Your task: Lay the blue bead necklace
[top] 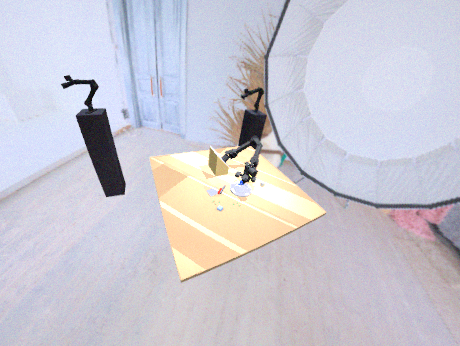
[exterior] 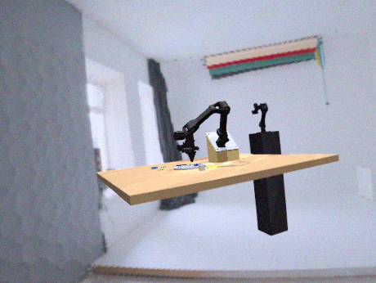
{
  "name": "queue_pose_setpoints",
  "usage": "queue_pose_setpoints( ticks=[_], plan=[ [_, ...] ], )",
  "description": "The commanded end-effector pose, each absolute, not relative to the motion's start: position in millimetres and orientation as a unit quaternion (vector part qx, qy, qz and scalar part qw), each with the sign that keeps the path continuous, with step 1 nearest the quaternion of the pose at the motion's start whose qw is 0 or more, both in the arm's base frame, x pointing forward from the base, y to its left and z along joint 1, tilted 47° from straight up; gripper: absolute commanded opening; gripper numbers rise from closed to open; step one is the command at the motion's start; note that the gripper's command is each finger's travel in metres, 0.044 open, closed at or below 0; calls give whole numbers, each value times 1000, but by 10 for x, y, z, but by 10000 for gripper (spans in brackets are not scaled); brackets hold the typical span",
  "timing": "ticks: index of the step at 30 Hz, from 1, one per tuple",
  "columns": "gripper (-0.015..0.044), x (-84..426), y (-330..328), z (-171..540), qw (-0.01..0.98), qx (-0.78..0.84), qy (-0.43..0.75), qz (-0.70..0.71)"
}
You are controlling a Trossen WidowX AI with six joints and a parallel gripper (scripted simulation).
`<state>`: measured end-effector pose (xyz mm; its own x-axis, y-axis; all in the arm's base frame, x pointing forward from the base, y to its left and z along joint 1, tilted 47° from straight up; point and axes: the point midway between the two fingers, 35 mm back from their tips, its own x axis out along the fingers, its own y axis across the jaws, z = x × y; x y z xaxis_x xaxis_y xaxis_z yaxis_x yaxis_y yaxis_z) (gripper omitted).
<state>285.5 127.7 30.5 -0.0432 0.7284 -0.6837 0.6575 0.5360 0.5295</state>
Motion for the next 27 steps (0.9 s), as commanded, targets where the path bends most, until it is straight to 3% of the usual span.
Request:
queue_pose_setpoints(
  ticks=[1,13,27],
  plan=[
    [0,2867,1317,267,496,481,722,36],
    [0,2857,1438,157,496,481,722,37],
    [368,2868,1398,199,499,480,721,38]
  ],
)
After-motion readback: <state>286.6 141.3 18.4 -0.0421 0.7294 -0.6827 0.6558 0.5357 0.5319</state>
